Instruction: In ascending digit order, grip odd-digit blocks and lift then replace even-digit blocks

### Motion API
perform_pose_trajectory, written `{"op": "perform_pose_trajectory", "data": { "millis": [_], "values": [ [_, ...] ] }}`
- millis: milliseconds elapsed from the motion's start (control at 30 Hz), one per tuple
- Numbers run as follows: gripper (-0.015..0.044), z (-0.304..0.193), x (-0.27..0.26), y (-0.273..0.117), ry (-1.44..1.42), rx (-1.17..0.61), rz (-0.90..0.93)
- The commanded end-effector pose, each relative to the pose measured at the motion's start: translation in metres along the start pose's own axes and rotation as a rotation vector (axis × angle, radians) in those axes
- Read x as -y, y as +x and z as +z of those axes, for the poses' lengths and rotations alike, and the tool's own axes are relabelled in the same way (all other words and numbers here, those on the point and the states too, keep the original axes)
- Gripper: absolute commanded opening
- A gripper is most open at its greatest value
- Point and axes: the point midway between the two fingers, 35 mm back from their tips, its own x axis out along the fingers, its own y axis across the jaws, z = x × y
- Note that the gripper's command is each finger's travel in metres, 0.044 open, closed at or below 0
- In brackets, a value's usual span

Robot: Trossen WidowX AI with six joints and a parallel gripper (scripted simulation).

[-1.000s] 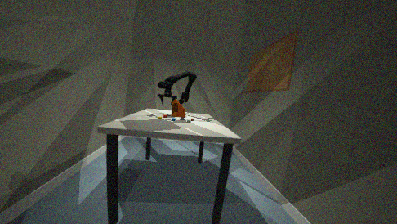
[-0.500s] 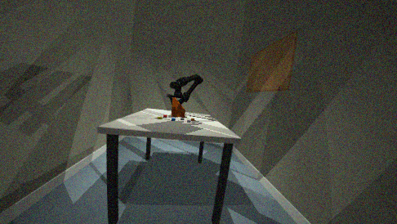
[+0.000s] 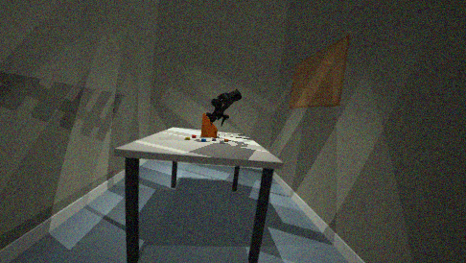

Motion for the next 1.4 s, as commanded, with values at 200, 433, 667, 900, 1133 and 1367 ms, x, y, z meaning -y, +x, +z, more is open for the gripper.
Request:
{"op": "perform_pose_trajectory", "data": {
  "millis": [200,433,667,900,1133,1367],
  "values": [
    [0.04,0.0,-0.001,0.0,0.007,0.0,0.006],
    [0.04,-0.002,-0.05,0.0,0.008,0.001,0.001],
    [0.04,-0.013,-0.098,-0.001,0.007,0.0,0.01],
    [0.04,-0.013,-0.098,-0.001,0.007,0.0,0.01],
    [0.04,-0.013,-0.098,-0.001,0.007,0.0,0.01],
    [0.04,-0.005,-0.096,-0.002,0.007,0.001,0.01]
  ]
}}
